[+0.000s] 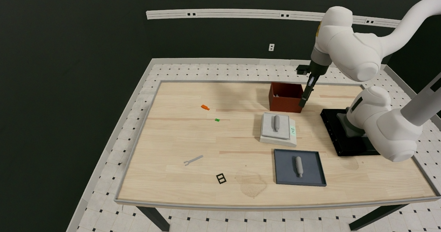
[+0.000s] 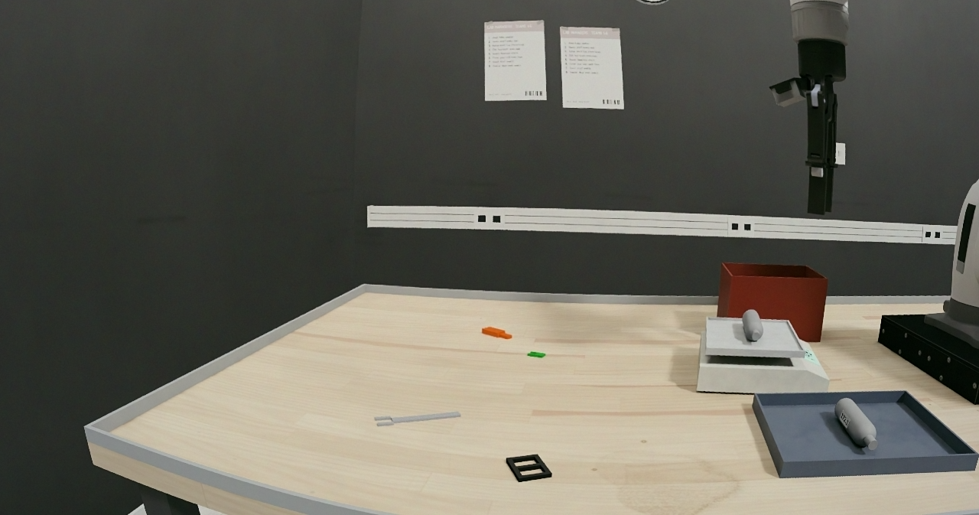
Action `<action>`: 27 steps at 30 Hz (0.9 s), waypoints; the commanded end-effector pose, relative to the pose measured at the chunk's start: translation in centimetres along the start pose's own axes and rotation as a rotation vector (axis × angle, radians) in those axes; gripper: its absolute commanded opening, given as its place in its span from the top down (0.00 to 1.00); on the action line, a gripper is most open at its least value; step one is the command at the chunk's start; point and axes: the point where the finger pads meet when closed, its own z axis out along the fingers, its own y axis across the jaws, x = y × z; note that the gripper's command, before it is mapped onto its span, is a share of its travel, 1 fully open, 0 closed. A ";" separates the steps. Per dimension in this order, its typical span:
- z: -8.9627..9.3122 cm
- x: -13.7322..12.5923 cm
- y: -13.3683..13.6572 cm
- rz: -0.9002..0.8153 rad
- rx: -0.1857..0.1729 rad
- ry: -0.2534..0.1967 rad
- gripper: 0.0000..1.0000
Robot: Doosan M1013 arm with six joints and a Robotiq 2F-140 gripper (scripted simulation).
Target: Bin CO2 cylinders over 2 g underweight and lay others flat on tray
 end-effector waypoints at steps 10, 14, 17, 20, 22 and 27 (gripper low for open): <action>-0.4 -0.3 0.2 -0.427 0.047 -0.030 0.61; -0.4 -0.3 0.2 -0.427 0.047 -0.030 0.61; -0.4 -0.3 0.2 -0.427 0.047 -0.030 0.61; -0.4 -0.3 0.2 -0.427 0.047 -0.030 0.61; -0.4 -0.3 0.2 -0.427 0.047 -0.030 0.61; -0.4 -0.3 0.2 -0.427 0.047 -0.030 0.61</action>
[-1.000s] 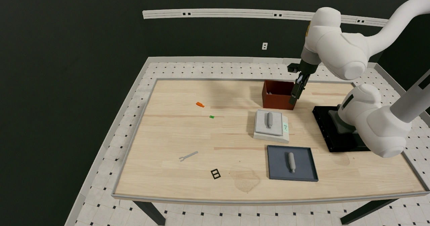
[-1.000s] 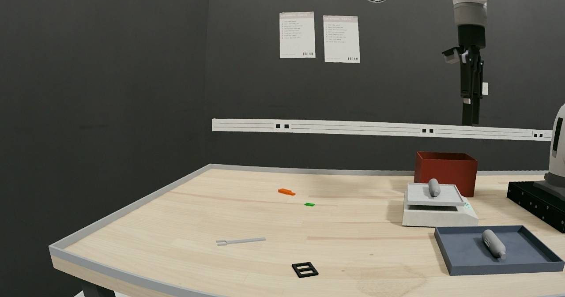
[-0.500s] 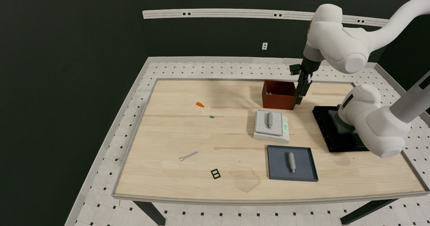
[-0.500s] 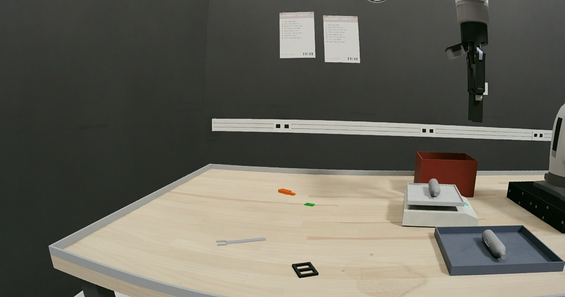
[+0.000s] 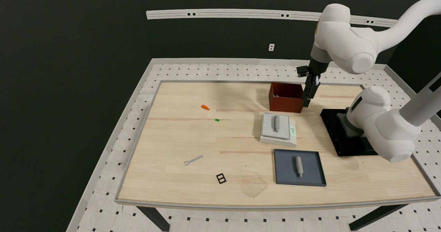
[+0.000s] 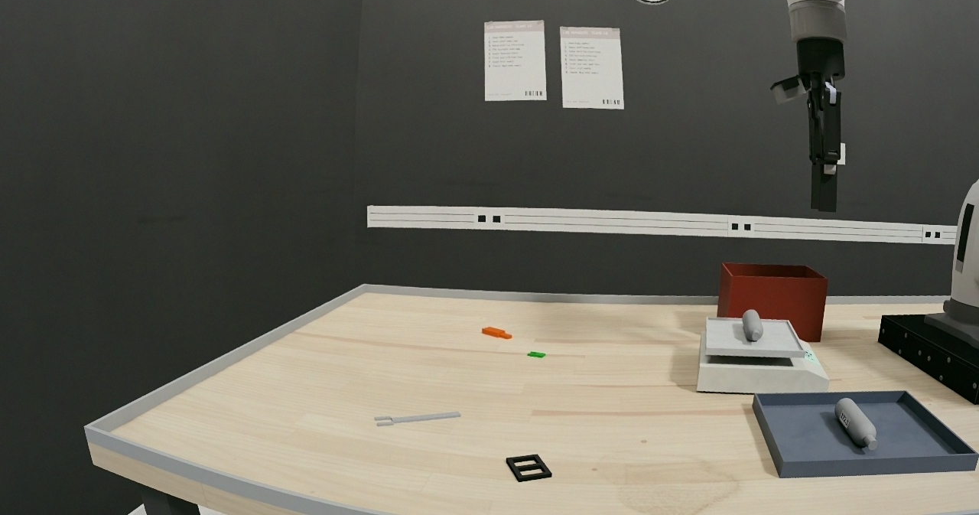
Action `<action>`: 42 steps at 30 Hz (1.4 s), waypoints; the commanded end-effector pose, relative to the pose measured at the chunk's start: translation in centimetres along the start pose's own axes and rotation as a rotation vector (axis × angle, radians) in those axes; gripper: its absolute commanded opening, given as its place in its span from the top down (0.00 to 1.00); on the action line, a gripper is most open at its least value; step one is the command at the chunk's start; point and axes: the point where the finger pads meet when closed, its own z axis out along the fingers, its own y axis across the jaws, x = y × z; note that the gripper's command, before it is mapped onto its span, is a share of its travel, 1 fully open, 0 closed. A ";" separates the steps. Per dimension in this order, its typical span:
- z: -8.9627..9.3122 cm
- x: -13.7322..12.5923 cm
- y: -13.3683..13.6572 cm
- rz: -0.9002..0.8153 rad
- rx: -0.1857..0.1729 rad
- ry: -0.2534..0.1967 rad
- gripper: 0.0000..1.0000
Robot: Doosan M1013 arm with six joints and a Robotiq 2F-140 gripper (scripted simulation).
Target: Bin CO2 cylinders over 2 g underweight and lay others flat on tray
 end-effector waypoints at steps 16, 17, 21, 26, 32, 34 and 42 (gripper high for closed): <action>-0.1 0.0 0.0 0.000 0.001 0.001 0.61; -0.1 0.0 0.0 0.000 0.001 0.001 0.61; -0.1 0.0 0.0 0.000 0.001 0.001 0.61; 0.0 0.2 0.0 0.016 0.001 0.001 0.61; 0.6 1.1 0.0 0.163 0.001 0.001 0.61; 1.2 2.1 -0.1 0.302 0.001 0.001 0.61; 5.1 7.2 0.0 0.714 0.015 -0.004 0.61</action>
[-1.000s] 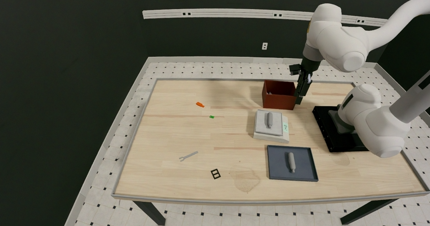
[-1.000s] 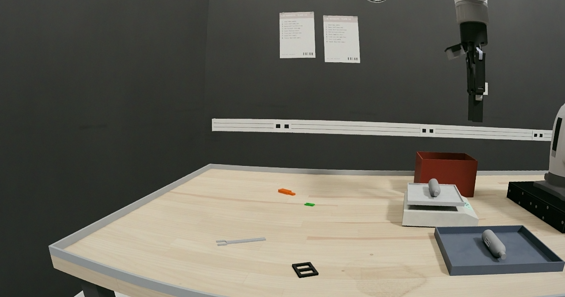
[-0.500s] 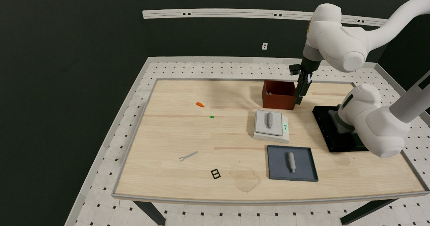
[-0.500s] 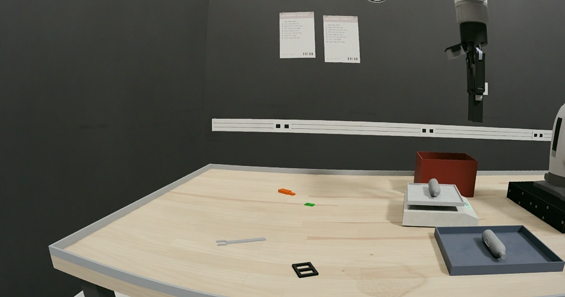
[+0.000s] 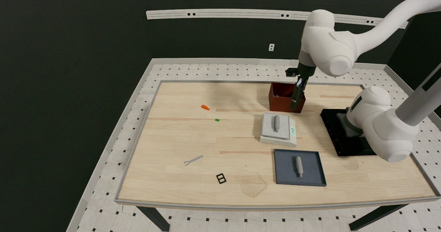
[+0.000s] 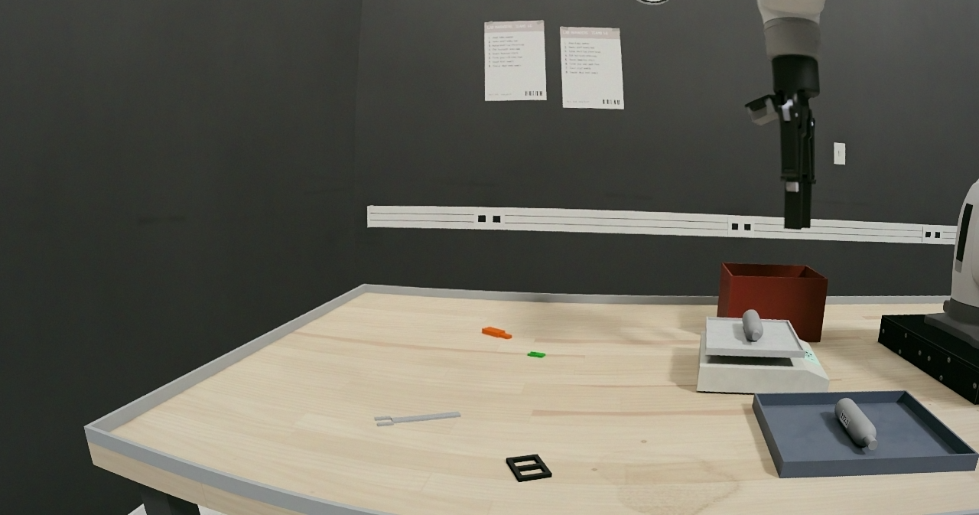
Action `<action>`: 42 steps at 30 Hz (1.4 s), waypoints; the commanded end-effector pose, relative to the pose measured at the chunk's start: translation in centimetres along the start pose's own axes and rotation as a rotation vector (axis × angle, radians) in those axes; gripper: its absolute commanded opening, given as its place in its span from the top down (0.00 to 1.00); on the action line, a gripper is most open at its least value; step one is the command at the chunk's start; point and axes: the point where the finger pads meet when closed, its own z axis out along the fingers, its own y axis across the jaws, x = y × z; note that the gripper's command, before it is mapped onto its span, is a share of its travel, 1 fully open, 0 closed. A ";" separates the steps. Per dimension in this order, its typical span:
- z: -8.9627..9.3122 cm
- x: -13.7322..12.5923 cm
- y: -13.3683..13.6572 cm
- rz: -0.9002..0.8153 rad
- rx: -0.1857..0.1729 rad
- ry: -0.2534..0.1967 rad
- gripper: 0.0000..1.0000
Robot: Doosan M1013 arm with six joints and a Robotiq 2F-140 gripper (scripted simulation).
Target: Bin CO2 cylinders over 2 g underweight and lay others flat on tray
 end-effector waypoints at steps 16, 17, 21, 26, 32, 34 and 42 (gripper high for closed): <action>4.8 5.3 -2.5 0.988 -0.002 0.014 0.61; 4.8 5.3 -2.5 1.035 -0.006 0.019 0.61; 5.0 5.3 -2.5 1.086 -0.012 0.026 0.61; 5.9 5.3 -2.5 1.086 -0.012 0.026 0.61; 8.0 5.3 -2.5 1.086 -0.012 0.026 0.61; 8.9 5.3 -2.5 1.086 -0.012 0.026 0.61; 11.6 5.4 -2.4 1.086 -0.012 0.026 0.61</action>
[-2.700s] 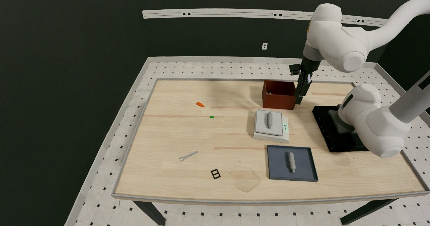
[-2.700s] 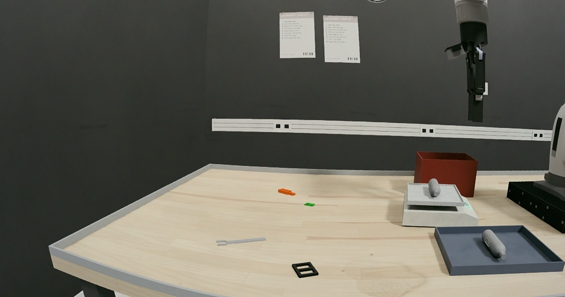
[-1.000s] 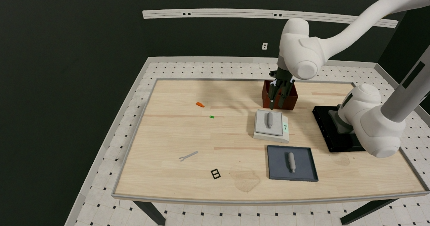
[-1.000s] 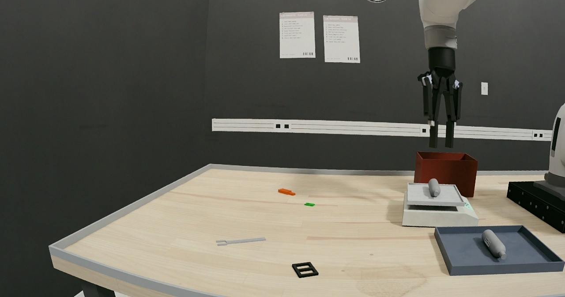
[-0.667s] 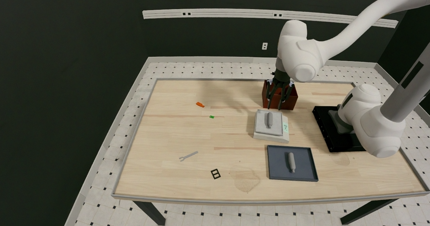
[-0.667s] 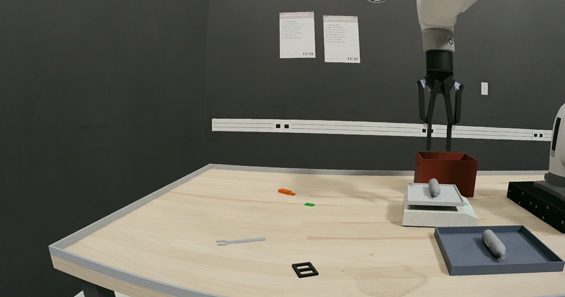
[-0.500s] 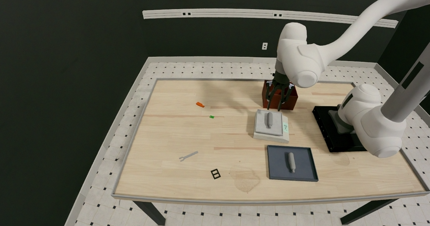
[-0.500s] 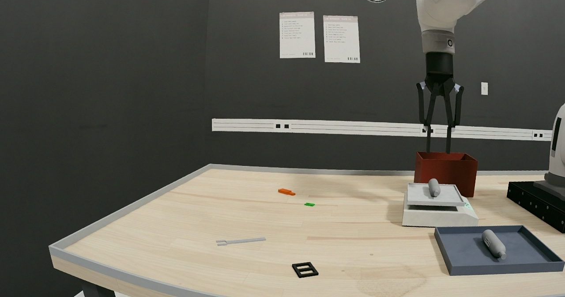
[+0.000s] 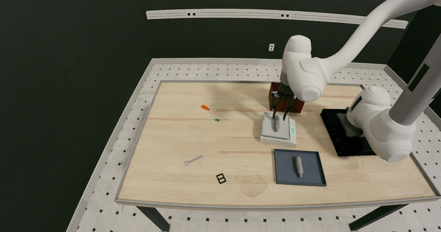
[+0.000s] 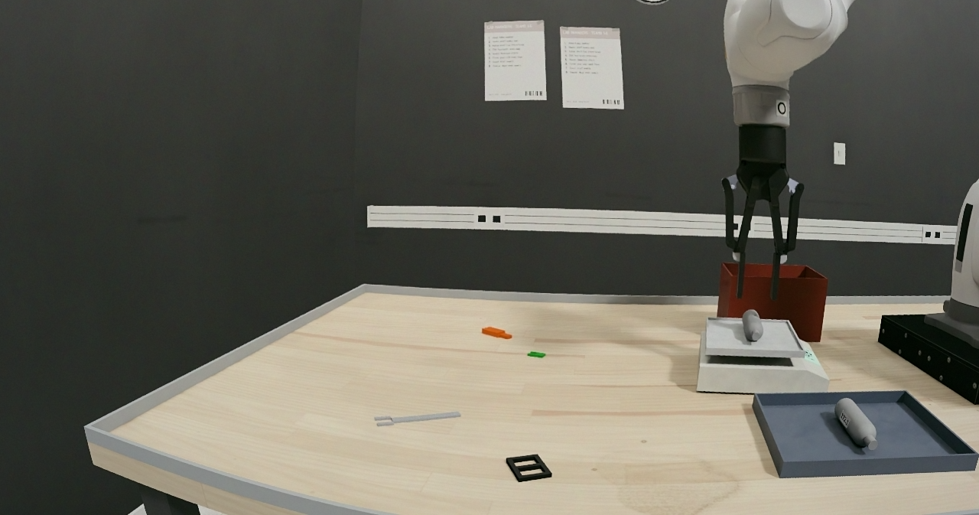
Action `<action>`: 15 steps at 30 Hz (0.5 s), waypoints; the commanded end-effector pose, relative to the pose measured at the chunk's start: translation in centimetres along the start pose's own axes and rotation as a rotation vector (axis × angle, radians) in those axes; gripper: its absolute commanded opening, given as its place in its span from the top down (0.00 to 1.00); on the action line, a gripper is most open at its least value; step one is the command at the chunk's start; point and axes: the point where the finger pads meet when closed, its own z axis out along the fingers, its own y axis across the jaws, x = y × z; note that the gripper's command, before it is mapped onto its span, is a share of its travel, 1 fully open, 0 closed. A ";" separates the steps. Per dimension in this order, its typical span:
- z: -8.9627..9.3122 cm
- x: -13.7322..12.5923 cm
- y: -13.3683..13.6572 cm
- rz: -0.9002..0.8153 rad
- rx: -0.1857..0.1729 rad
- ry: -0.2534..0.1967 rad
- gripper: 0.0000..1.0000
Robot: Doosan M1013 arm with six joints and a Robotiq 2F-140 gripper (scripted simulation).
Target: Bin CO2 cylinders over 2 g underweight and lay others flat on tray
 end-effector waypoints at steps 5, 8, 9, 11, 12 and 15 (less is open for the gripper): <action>3.1 0.0 -0.1 0.000 0.001 -0.001 0.61; 4.0 0.0 -0.1 0.000 0.001 -0.001 0.61; 4.2 0.0 -0.1 0.000 0.001 -0.001 0.61; 4.4 0.0 -0.1 0.000 0.001 -0.001 0.61; 4.4 0.0 -0.1 0.000 0.001 -0.001 0.61; 4.9 -0.1 -0.1 0.000 0.001 -0.001 0.61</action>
